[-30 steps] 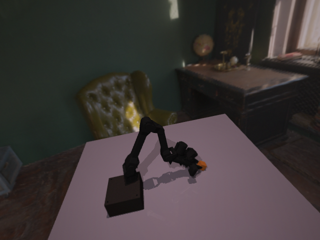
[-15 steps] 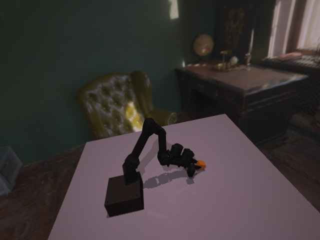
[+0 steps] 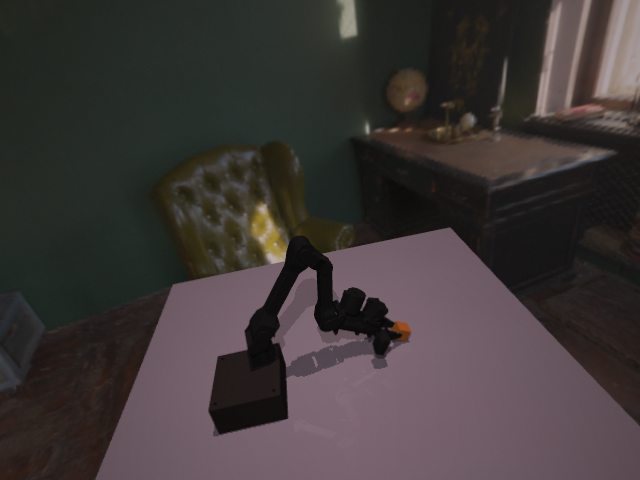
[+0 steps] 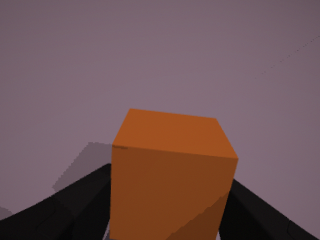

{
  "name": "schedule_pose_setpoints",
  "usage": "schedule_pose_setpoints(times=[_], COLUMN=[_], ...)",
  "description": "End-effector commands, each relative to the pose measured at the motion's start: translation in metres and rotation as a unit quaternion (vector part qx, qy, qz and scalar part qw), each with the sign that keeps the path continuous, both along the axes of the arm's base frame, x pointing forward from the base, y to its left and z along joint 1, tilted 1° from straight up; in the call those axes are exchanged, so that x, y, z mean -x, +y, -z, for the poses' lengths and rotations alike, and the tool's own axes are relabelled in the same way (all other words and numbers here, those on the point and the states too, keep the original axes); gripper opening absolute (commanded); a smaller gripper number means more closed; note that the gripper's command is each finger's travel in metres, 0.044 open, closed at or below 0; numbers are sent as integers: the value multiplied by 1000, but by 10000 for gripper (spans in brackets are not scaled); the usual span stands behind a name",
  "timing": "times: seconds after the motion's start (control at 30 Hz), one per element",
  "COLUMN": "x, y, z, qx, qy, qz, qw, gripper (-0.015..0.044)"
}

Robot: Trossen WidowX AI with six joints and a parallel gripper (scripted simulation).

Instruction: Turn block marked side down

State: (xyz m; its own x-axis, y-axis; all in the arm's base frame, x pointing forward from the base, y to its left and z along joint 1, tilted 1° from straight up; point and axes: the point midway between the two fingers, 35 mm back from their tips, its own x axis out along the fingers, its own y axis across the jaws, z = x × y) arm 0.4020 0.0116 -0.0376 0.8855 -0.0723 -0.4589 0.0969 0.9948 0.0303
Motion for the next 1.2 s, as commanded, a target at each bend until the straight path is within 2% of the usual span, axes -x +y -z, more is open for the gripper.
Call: schedule_pose_setpoints(times=[0.0, 0.33, 1.17], x=[0, 0, 0], y=[-1, -1, -1], z=[0, 0, 0], qx=[4, 4, 4], qy=[0, 0, 0], qz=[0, 0, 0], qw=[1000, 1000, 1000], gripper=[184, 440, 440])
